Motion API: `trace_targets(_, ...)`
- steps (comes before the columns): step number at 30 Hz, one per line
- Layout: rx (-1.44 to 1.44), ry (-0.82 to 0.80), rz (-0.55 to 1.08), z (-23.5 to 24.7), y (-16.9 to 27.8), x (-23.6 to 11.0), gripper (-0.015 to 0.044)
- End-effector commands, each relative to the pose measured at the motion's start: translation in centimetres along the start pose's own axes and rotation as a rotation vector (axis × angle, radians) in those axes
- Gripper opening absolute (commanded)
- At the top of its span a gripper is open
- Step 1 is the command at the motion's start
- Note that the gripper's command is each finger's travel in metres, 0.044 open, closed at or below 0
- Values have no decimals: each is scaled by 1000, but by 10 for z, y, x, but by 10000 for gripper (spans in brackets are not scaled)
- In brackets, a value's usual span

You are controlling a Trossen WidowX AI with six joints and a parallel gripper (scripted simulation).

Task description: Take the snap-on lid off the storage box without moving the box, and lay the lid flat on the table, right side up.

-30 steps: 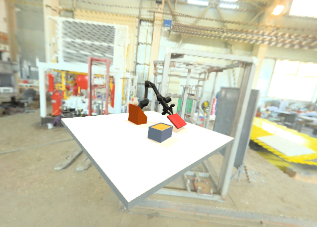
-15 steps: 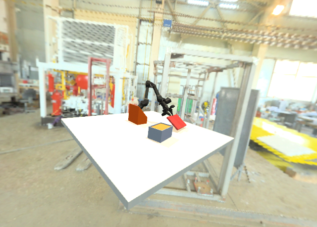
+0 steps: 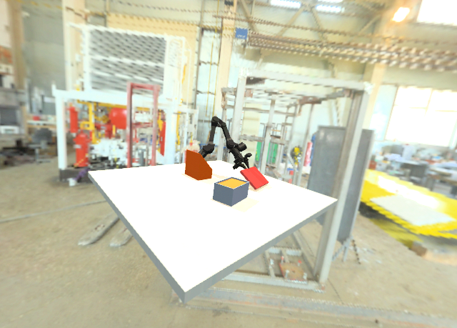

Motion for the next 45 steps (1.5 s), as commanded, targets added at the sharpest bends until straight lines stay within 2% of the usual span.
trace_targets(1, 6, -12, -10, -1, -1, 2, 0)
trace_targets(45, 8, -11, -10, -27, 6, 25, 0)
Point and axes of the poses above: the point midway between the two fingers, 35 mm back from their tips, its own x axis out along the fingers, its own z axis across the jaws, y = z × x, the point moved 9 cm from there along -x, back along the fingers, and after that the axes turned 14 degrees about -x, right-handed, at the moved point
